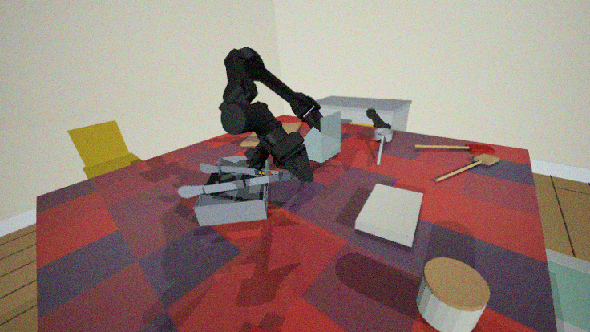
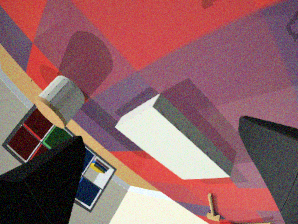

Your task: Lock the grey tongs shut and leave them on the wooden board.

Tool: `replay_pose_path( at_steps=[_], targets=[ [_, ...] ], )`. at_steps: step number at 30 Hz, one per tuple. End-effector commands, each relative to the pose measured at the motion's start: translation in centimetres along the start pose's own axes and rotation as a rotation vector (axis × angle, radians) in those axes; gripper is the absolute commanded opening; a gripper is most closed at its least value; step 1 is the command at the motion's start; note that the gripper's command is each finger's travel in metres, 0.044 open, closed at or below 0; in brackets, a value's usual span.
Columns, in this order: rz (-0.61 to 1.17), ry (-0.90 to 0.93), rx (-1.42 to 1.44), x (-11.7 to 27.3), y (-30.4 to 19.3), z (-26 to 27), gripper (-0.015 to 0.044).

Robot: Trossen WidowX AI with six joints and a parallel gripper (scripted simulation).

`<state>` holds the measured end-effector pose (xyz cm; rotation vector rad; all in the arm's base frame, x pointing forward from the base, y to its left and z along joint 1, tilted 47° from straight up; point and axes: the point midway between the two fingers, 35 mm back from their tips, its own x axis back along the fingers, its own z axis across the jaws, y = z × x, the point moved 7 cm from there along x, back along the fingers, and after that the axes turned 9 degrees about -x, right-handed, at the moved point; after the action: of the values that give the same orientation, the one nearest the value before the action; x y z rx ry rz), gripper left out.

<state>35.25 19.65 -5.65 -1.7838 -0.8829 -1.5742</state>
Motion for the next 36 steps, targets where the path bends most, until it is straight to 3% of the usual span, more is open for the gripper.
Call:
replay_pose_path(
  at_steps=[1, 7, 18, 36],
  targets=[
    [-0.136, -0.33, 0.855, 5.2, 2.3, -2.4, 0.044],
    [-0.086, -0.384, 1.131, 5.8, 3.0, -2.8, 0.044],
    [0.035, -0.643, 1.696, 9.0, 3.6, -4.3, 0.044],
    [0.47, -0.862, 2.542, 11.7, 4.1, -5.3, 0.044]
  ],
)
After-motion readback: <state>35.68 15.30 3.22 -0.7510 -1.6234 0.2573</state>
